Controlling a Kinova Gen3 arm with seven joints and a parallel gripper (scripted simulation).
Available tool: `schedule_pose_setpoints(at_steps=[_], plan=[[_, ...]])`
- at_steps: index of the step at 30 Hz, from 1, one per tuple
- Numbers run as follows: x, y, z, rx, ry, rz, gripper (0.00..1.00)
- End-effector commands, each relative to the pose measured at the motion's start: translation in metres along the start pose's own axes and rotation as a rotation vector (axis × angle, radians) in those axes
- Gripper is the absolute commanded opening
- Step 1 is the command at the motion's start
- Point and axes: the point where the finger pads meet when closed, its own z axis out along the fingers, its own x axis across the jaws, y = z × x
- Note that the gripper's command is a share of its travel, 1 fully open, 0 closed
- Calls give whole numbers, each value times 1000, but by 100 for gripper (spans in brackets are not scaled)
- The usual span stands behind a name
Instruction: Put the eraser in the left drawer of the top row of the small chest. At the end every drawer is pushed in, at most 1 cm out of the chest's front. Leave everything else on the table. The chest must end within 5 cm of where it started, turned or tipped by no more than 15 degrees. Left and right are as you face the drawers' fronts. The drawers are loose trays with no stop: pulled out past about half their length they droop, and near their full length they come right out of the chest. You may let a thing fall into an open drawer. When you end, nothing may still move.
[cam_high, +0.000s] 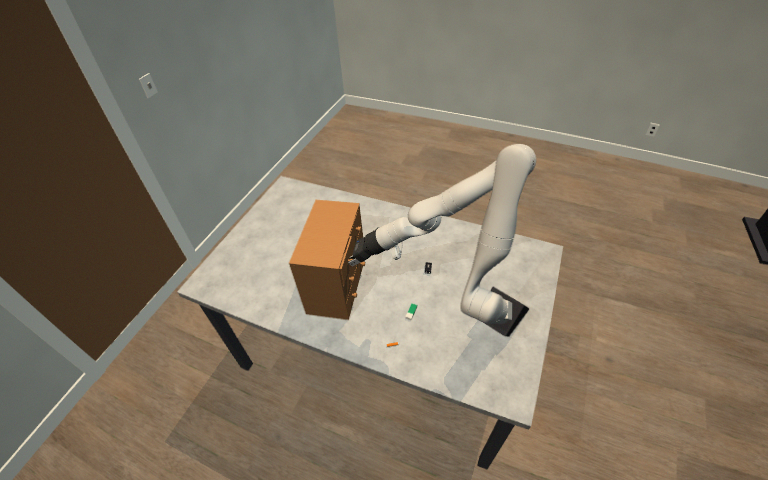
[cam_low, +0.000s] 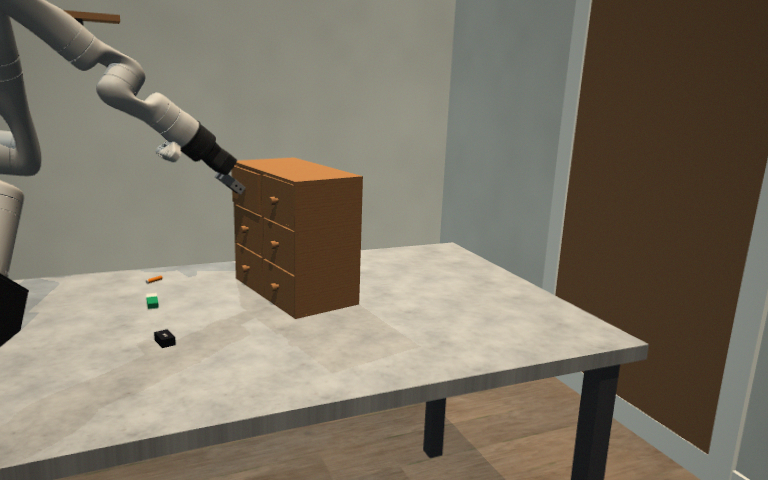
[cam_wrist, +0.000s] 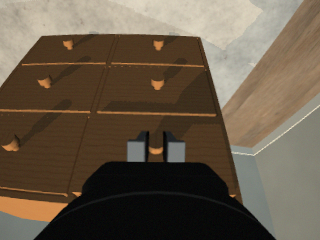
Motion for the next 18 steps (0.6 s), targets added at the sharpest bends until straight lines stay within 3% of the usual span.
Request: schedule_pose_setpoints(at_steps=[1,18], plan=[[-1,-3,-4,-2,-5,5,37],[0,-16,-19,-2,-1,5,37]])
